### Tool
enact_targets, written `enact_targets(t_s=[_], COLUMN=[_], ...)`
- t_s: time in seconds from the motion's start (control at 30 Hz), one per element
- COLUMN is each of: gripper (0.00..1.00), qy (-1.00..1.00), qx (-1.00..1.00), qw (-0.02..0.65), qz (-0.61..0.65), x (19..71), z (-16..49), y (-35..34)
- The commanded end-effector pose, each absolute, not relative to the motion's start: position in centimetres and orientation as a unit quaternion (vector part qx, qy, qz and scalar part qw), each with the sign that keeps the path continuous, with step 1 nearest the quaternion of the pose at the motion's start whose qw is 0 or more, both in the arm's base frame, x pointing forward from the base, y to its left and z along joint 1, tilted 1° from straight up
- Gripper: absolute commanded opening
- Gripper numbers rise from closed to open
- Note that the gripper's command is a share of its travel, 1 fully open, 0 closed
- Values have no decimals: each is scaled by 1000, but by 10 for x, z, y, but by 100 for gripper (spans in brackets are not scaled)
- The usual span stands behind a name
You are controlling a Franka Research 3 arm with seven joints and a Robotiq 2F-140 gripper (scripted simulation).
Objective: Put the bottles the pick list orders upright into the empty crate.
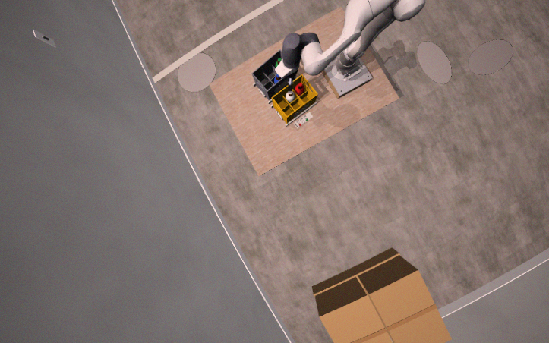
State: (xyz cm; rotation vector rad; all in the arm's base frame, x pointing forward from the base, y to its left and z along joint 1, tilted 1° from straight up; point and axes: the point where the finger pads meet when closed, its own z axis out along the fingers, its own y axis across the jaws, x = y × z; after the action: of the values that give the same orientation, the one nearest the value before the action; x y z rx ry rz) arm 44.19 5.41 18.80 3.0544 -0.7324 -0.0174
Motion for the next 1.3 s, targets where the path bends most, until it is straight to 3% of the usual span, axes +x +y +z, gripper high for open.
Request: enact_targets(t_s=[0.0, 1.27], gripper=[38, 38], qy=[-232, -232], qx=[973, 973], qw=[0, 0], qz=[-6, -6], x=[442, 432], z=[189, 189], y=[55, -92])
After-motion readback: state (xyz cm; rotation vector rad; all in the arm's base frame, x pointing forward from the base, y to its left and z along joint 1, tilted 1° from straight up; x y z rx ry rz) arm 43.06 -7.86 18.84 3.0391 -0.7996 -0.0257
